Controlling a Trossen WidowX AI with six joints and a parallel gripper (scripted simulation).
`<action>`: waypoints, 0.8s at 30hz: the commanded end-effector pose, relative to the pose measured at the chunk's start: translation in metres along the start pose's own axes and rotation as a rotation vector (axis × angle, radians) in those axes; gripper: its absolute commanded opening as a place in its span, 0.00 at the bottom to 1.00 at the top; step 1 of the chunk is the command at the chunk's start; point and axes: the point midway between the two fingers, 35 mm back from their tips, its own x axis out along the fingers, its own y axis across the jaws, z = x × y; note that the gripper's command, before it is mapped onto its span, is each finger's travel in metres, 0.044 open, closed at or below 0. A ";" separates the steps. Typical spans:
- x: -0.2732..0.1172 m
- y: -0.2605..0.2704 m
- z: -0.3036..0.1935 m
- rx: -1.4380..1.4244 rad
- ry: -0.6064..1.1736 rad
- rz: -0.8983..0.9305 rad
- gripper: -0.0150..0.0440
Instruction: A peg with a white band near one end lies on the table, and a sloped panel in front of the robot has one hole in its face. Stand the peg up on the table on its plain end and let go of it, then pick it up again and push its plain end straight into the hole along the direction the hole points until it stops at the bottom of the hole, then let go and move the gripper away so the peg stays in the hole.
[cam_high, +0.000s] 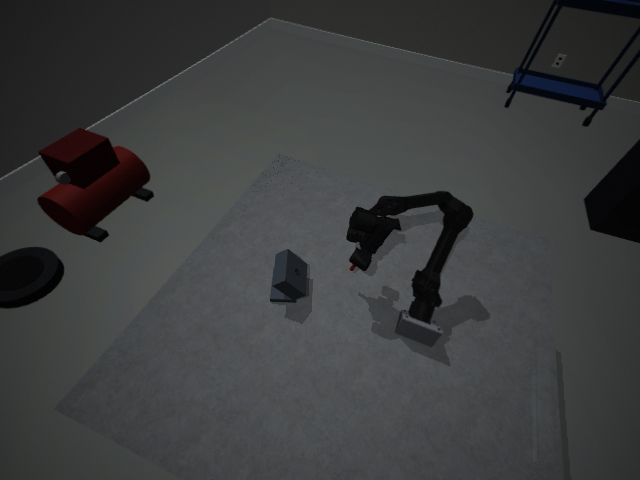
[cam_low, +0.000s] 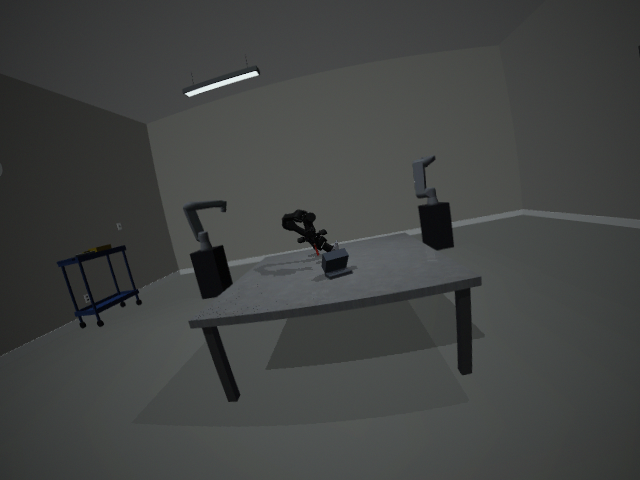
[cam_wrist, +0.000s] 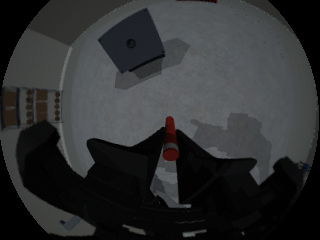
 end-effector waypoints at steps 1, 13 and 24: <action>0.002 0.005 0.001 0.028 -0.017 0.016 0.25; 0.004 0.018 0.012 0.105 -0.084 0.059 0.25; 0.004 0.029 0.021 0.175 -0.144 0.102 0.25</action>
